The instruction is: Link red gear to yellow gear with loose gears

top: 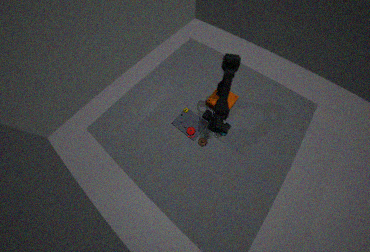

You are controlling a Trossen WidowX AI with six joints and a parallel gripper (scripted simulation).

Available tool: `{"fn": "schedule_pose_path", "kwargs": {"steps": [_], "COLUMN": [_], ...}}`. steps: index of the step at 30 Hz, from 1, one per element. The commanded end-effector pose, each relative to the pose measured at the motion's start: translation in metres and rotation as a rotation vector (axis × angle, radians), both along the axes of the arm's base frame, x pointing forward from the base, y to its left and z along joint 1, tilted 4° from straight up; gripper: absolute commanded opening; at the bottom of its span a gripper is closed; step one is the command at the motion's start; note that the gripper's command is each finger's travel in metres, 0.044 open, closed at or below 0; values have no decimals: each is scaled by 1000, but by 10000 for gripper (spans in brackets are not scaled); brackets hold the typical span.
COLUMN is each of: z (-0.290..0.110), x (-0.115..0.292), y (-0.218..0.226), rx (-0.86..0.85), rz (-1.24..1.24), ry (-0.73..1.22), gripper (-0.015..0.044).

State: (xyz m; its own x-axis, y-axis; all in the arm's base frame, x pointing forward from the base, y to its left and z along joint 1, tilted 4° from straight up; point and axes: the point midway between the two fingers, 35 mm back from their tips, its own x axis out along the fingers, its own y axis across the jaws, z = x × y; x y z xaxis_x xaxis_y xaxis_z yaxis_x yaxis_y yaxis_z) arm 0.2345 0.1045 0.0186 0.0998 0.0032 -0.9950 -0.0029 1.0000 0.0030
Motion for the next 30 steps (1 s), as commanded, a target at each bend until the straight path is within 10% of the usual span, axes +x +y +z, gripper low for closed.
{"fn": "schedule_pose_path", "kwargs": {"steps": [1, 12, 26, 30], "z": [-9, -10, -10, -10], "x": [-2, -2, -2, -2], "y": [-2, -2, -2, -2], "rx": [-10, -10, -10, -10], "rz": [4, 4, 4, 4], "ry": [10, 10, 10, 10], "gripper": [440, 440, 72, 46]}}
